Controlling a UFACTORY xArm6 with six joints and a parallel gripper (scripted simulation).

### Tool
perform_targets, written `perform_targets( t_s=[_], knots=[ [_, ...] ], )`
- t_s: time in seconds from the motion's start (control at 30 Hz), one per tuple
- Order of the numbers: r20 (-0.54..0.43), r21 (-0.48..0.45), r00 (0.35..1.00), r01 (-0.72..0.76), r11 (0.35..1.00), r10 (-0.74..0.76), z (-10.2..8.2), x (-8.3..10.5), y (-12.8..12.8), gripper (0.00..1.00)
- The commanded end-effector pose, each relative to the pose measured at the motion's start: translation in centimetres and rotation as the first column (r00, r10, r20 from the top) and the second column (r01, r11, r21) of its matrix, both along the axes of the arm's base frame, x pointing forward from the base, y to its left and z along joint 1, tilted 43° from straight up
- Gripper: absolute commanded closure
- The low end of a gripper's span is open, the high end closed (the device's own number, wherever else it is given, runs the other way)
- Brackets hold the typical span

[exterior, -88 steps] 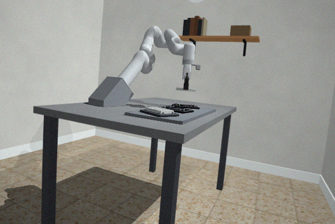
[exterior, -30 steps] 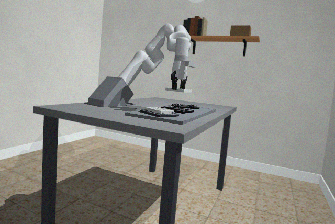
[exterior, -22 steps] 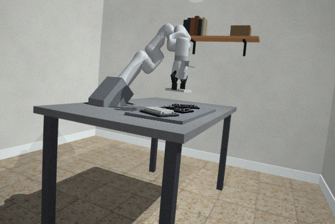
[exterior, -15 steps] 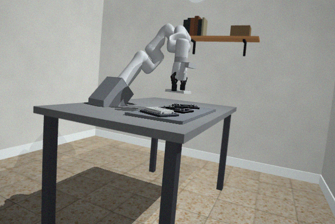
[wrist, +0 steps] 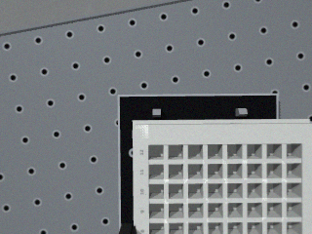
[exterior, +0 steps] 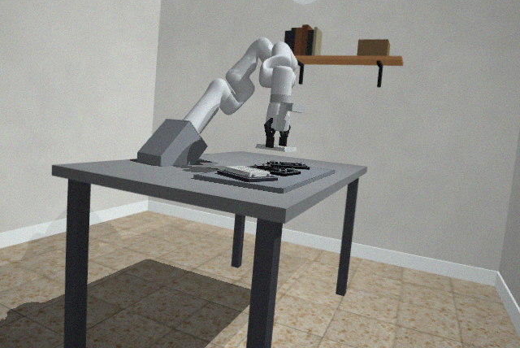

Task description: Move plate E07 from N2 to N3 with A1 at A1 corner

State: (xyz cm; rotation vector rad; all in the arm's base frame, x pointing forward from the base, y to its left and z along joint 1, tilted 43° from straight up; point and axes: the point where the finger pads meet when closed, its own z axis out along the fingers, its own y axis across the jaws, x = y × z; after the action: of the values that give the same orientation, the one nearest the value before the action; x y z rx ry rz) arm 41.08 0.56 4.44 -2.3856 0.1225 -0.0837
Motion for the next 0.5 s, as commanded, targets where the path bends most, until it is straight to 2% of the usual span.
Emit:
perform_targets(
  t_s=[0.0, 0.47],
  knots=[
    [0.003, -0.001, 1.0, 0.001, 1.0, -0.001, -0.3, 0.2, 0.3, 1.0],
    [0.003, -0.001, 1.0, 0.001, 1.0, -0.001, -1.8, 0.4, 1.6, 1.0]
  ],
)
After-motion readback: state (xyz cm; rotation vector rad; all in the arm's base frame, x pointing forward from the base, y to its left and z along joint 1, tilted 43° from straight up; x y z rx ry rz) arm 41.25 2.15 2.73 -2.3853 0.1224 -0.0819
